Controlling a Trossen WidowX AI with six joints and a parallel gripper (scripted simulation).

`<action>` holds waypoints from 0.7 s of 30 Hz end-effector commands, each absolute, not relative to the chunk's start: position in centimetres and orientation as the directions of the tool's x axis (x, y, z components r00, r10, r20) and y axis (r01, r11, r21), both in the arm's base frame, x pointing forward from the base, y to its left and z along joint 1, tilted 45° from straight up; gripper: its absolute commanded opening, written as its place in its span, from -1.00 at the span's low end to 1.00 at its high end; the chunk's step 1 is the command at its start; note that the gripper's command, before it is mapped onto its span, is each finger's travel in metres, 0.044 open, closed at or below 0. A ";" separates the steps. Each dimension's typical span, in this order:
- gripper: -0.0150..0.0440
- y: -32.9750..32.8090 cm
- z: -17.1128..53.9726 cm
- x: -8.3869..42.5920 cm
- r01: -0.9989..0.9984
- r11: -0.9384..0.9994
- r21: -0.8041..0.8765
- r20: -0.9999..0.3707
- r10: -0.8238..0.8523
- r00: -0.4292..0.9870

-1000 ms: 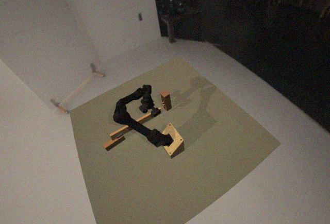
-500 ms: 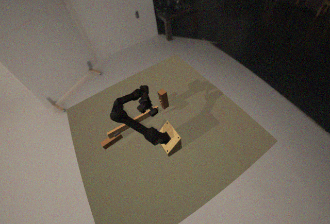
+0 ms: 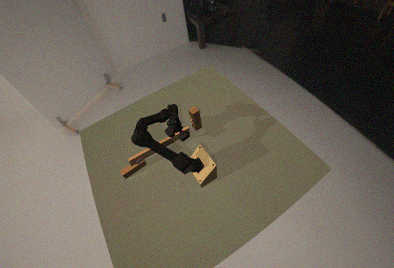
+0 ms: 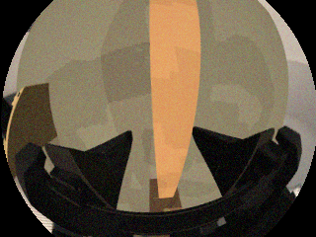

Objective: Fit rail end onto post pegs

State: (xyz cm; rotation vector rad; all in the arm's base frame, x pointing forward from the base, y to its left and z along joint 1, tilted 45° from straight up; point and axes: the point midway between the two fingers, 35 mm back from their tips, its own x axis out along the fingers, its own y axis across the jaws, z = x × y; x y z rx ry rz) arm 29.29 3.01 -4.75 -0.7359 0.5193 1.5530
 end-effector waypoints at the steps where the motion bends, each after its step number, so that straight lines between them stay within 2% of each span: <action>1: 0.38 3.1 -4.8 29.3 -0.989 -0.114 -0.091 -0.712 0.702 -0.015; 8: -0.25 3.1 -4.8 29.3 -0.989 -0.114 -0.091 -0.712 0.702 -0.015; 15: -0.40 3.1 -4.8 29.3 -0.989 -0.114 -0.091 -0.712 0.702 -0.015; 16: -0.49 3.1 -4.8 29.3 -0.989 -0.114 -0.091 -0.712 0.702 -0.015; 21: -0.49 3.1 -4.8 29.3 -0.989 -0.114 -0.091 -0.712 0.702 -0.015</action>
